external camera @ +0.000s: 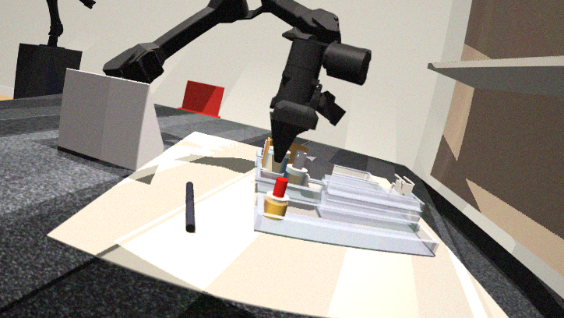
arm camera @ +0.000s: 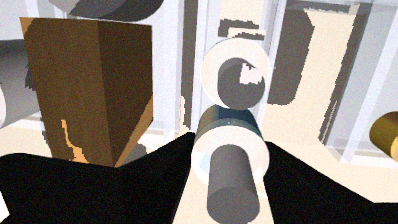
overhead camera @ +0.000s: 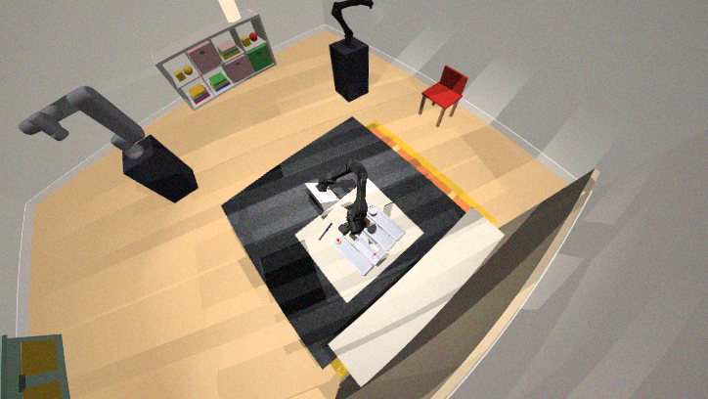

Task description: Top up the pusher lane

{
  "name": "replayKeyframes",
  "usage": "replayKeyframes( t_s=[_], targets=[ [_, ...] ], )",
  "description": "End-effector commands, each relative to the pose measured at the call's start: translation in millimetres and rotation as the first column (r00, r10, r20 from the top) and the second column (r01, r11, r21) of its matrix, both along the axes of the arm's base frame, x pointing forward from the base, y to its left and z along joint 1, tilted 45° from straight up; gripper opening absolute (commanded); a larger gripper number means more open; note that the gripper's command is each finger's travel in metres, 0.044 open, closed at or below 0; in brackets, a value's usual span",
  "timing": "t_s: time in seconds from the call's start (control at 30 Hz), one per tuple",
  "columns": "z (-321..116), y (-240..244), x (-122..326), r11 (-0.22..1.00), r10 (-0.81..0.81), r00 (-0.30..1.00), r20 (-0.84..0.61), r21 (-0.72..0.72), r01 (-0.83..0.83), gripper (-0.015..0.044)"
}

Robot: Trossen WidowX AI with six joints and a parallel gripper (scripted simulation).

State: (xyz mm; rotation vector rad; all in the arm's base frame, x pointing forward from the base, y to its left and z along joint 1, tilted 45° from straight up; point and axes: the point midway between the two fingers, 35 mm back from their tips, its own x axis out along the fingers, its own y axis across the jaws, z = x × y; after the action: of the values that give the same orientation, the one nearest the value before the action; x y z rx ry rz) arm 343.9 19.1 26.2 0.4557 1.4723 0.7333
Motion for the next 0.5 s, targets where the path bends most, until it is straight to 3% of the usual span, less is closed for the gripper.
replayKeyframes(
  t_s=[0.0, 0.47],
  targets=[
    [2.5, 1.6, 5.2, 1.000, -0.008, 1.000, 0.020, 0.015, 0.008, 0.0000],
    [1.9, 2.6, 6.6, 1.000, -0.008, 1.000, 0.020, 0.015, 0.008, 0.0000]
  ],
)
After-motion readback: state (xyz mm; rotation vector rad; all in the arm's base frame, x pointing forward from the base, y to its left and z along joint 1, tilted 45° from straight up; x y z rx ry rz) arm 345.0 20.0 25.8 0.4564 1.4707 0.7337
